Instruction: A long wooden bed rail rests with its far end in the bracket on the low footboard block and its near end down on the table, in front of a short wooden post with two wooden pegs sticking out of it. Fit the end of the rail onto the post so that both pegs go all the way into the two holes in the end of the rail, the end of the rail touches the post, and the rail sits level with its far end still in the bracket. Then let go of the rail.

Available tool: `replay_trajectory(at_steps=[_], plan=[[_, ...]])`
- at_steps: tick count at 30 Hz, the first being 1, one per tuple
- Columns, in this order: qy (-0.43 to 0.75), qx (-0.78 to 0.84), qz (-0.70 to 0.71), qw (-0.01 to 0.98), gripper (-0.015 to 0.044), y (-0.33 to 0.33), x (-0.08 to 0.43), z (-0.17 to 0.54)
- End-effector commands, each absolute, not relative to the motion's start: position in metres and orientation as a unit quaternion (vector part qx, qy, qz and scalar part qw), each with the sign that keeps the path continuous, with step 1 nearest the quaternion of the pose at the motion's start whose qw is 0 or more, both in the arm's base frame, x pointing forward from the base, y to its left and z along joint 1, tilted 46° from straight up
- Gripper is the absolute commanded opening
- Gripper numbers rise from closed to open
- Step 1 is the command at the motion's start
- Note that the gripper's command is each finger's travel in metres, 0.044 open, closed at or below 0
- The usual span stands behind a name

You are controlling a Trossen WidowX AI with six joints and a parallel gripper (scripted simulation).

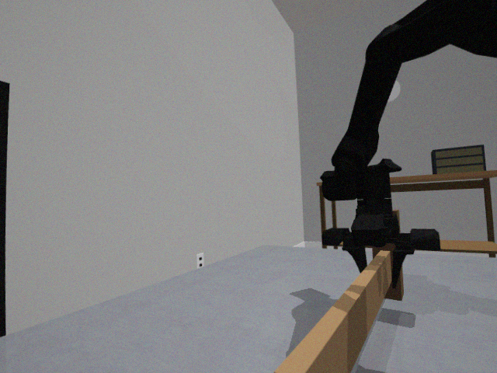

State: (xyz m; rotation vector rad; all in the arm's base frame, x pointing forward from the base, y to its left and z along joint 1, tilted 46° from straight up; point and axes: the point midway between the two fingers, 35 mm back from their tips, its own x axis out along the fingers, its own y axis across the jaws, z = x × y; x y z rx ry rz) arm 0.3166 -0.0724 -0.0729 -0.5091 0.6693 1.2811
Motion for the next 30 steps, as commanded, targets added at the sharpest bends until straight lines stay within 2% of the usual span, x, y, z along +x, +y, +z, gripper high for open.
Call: replay_trajectory(at_steps=[1,6,13,18,30], plan=[[0.303,-0.231,0.579,0.721,0.0315,-0.073,0.317,-0.073],[0.303,-0.231,0.579,0.721,0.0440,-0.073,0.317,-0.073],[0.302,-0.231,0.579,0.721,0.0440,-0.073,0.317,-0.070],[0.302,-0.234,0.574,0.724,0.0440,-0.073,0.317,-0.030],[0.302,-0.234,0.574,0.724,0.0440,-0.073,0.317,-0.030]])
